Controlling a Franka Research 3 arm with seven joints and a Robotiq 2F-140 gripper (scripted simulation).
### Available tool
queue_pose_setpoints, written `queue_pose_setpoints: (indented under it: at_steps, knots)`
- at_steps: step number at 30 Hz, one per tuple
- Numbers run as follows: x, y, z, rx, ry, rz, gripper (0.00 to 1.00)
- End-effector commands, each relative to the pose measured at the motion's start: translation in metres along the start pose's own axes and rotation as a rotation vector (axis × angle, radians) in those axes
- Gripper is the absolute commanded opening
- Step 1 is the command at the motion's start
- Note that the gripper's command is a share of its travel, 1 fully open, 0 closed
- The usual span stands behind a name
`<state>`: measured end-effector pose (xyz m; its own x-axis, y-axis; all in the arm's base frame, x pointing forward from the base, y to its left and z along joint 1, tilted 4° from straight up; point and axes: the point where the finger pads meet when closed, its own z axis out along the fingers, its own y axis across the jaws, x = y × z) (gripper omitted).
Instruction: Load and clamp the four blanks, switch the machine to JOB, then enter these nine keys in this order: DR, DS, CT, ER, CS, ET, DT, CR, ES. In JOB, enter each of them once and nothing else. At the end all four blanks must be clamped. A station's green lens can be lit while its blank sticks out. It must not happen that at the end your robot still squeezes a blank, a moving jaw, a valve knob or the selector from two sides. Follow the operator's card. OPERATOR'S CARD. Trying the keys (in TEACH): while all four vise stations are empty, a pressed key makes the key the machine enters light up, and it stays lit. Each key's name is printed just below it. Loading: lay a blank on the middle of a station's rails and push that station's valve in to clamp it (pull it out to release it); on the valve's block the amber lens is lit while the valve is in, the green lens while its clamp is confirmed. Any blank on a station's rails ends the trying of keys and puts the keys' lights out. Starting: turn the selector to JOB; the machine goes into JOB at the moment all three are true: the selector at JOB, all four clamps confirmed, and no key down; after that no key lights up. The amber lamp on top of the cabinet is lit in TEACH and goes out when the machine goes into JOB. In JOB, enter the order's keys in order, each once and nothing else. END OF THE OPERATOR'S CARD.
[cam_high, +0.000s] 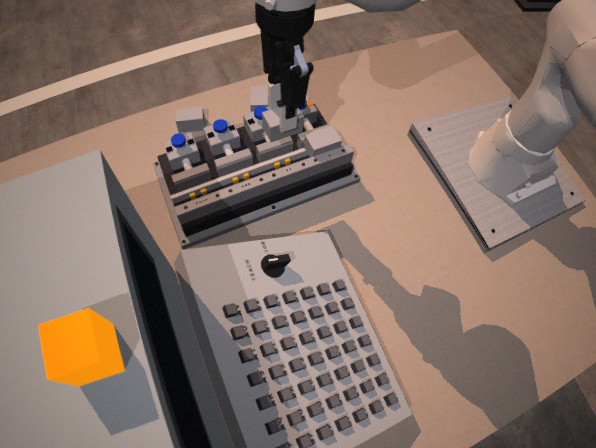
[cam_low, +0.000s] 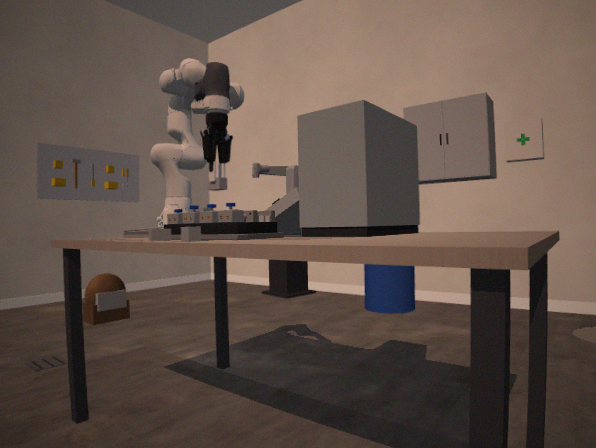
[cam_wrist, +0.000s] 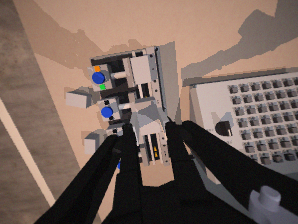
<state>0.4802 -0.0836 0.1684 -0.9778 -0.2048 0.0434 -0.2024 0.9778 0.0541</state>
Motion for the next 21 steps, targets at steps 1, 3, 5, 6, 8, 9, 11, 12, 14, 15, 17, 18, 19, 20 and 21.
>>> queue_pose_setpoints:
  at_steps: [1, 3, 5, 6, 8, 9, 11, 12, 14, 15, 17, 18, 19, 20, 21]
  knots:
    - [-0.0017, -0.0003, -0.0030, 0.000, -0.005, 0.005, 0.00]
    - [-0.0017, -0.0003, -0.0030, 0.000, -0.005, 0.005, 0.00]
    - [-0.0017, -0.0003, -0.0031, 0.000, -0.005, 0.006, 0.00]
    - [-0.0017, -0.0003, -0.0031, 0.000, -0.005, 0.006, 0.00]
    - [-0.0017, -0.0003, -0.0031, 0.000, -0.005, 0.006, 0.00]
    - [-0.0017, -0.0003, -0.0031, 0.000, -0.005, 0.006, 0.00]
    - [-0.0018, -0.0003, -0.0032, 0.000, -0.005, 0.007, 0.00]
    - [-0.0018, -0.0002, -0.0032, 0.000, -0.005, 0.008, 0.00]
    - [-0.0018, -0.0002, -0.0033, 0.000, -0.005, 0.009, 0.00]
    - [-0.0018, -0.0002, -0.0034, 0.000, -0.005, 0.009, 0.00]
    - [-0.0018, -0.0002, -0.0034, 0.000, -0.005, 0.010, 0.00]
    - [-0.0019, -0.0002, -0.0034, 0.000, -0.005, 0.010, 0.00]
    - [-0.0019, -0.0002, -0.0035, 0.000, -0.005, 0.011, 0.00]
    - [-0.0019, -0.0002, -0.0035, 0.000, -0.005, 0.011, 0.00]
    - [-0.0019, -0.0002, -0.0035, 0.000, -0.005, 0.011, 0.00]
